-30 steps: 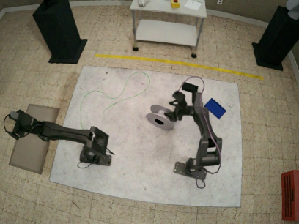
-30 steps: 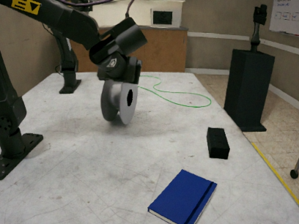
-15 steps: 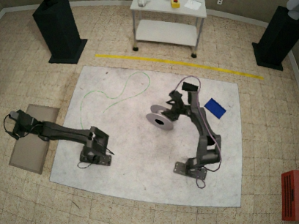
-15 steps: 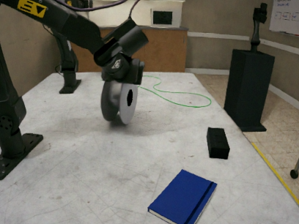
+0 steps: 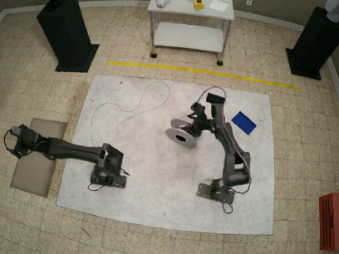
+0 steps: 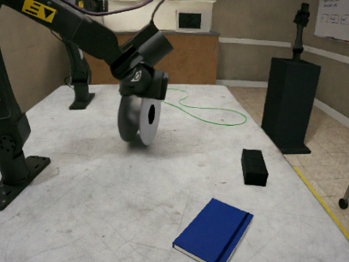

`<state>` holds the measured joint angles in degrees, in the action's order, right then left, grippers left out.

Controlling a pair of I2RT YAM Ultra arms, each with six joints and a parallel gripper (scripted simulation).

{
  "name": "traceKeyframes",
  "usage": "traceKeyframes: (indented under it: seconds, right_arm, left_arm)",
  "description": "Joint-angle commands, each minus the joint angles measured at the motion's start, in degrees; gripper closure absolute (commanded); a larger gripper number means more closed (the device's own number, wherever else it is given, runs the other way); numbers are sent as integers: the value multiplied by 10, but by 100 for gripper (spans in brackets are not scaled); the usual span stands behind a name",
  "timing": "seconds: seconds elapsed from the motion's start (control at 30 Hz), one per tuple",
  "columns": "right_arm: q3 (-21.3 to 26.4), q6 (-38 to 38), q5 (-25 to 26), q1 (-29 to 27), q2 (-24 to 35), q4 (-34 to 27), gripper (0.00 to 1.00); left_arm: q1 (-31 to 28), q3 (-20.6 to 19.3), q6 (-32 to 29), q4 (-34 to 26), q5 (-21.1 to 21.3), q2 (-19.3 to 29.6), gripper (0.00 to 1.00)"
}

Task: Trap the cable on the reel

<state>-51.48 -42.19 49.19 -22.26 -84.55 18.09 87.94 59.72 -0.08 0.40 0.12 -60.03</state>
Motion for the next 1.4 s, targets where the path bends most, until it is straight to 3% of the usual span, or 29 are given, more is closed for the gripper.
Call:
traceKeyframes:
  seconds: [0.0,1.17,1.37]
  right_arm:
    - [-9,-5,7,4,15,-1,25]
    - [7,0,7,-6,19,-2,25]
    - [6,-1,7,-6,20,-3,44]
  left_arm:
    - [-3,-1,4,-9,-6,-4,0]
    - [-3,-1,4,-9,-6,-4,0]
    - [-3,-1,4,-9,-6,-4,0]
